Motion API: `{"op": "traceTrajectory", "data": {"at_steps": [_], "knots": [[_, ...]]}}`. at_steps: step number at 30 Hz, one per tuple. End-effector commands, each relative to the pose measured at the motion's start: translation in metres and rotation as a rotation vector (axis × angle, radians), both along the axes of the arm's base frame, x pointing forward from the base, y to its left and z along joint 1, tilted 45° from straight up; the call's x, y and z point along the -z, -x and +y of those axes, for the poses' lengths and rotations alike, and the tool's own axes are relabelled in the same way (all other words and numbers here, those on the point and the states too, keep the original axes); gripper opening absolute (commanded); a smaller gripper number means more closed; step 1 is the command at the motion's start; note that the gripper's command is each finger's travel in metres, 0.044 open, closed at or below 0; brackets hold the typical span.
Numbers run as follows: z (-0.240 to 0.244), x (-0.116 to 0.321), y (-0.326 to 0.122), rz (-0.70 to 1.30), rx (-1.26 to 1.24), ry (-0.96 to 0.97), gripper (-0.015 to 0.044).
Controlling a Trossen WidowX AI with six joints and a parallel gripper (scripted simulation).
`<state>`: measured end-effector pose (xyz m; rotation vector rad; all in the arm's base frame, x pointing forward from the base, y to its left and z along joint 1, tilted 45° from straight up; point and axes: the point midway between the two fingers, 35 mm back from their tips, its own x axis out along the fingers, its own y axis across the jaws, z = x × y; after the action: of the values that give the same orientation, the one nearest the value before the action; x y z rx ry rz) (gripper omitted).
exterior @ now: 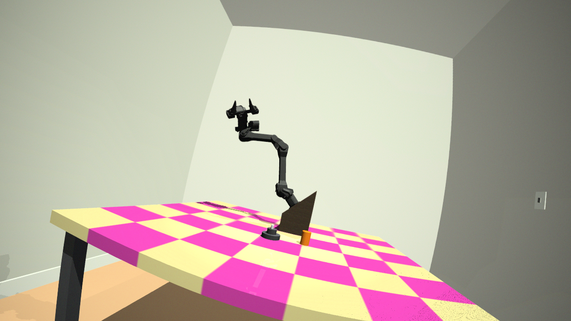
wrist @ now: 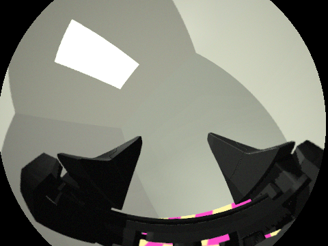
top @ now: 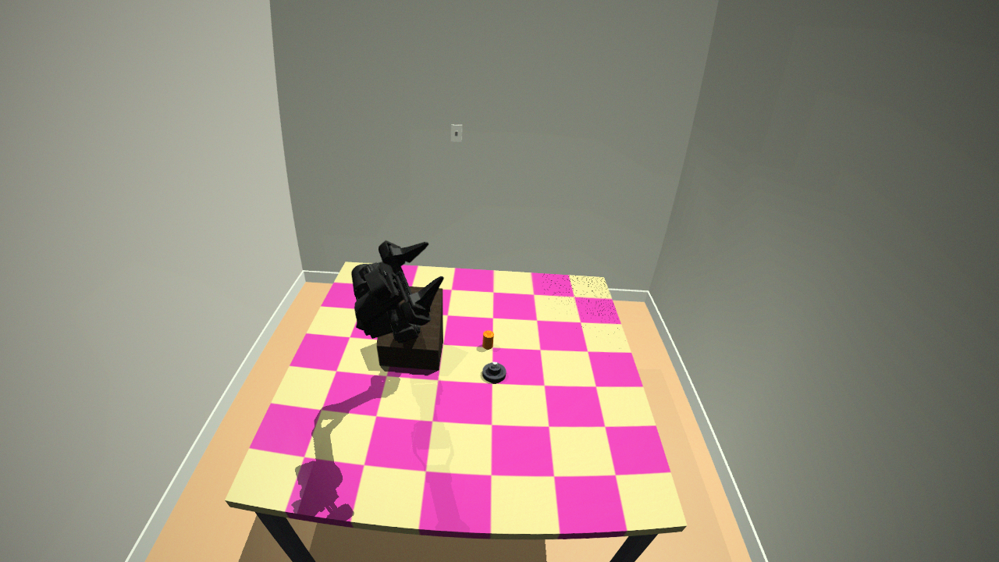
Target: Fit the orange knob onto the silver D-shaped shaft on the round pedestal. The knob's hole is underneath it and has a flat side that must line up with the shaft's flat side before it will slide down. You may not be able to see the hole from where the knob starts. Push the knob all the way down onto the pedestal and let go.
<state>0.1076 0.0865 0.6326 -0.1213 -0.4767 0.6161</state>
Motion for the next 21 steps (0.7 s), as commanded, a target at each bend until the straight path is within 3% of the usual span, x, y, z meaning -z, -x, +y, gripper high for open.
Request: {"op": "traceTrajectory", "data": {"at_steps": [1,4,11,14,21], "knots": [[0.000,0.000,0.000,0.000,0.000,0.000,0.0426],[-0.014,-0.007,-0.004,0.015,-0.049,-0.085,0.0440],[-0.081,-0.024,-0.042,0.106,-0.251,-0.484,0.0440],[-0.090,-0.020,-0.053,0.095,-0.264,-0.493,0.0440],[-0.138,-0.011,-0.110,0.212,-0.372,-0.813,0.0440]]}}
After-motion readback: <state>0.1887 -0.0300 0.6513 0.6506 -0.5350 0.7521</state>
